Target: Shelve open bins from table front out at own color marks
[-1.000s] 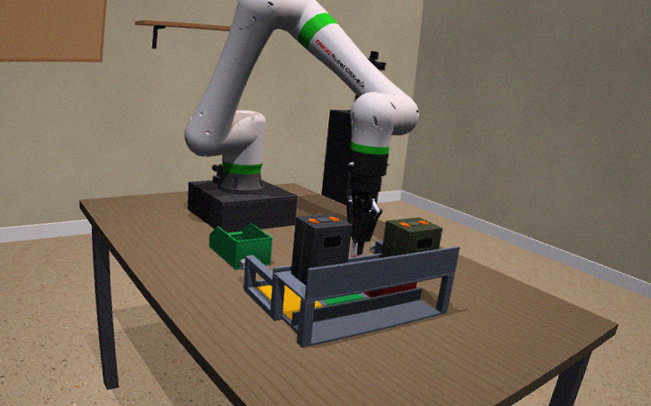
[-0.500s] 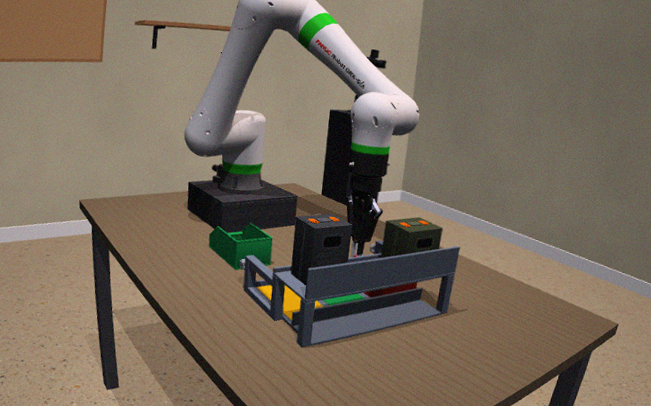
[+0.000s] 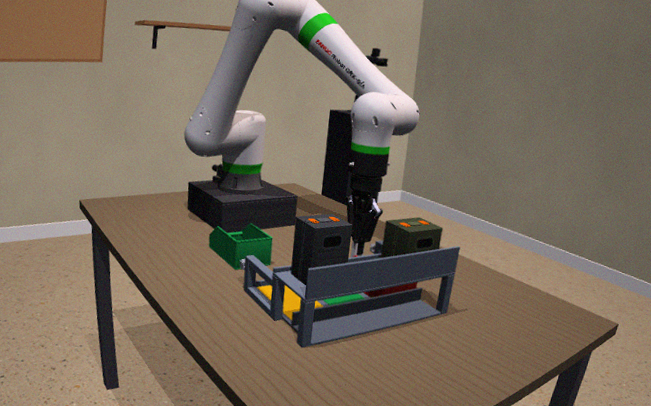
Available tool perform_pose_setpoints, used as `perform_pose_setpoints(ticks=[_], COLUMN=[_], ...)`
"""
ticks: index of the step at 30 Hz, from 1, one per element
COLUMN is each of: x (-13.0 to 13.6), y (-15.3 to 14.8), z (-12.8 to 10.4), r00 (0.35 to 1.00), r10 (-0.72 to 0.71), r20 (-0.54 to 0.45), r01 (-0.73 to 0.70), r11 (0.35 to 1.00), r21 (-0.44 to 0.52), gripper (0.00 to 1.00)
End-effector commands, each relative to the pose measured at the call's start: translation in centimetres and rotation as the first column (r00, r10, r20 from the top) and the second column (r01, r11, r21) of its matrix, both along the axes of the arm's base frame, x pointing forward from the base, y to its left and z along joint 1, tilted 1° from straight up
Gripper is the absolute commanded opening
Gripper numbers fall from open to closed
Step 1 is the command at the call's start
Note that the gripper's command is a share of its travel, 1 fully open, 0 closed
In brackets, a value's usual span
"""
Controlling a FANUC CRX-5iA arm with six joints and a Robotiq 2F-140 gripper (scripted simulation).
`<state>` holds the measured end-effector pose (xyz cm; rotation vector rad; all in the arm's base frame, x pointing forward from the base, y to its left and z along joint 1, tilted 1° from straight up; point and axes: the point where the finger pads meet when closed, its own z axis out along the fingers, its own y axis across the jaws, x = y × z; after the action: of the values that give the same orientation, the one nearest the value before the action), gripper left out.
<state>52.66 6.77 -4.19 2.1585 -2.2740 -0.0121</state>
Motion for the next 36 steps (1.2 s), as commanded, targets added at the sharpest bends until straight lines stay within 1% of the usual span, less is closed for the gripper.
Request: perform_pose_setpoints(ticks=[1,15,27,36], x=[0.0,-0.4,-1.7,-2.0], y=[0.0,0.0,0.1,0.1], z=[0.0,0.4,1.8,2.0], r00=[1.0,1.0,1.0,1.0], r10=[0.0,0.0,0.0,0.0], r20=[0.0,0.0,0.0,0.0], r01=[0.0,0.0,0.0,0.0], r11=[1.0,1.0,1.0,1.0], r21=[0.0,0.0,0.0,0.0], gripper=[0.0,0.0,0.0,0.0])
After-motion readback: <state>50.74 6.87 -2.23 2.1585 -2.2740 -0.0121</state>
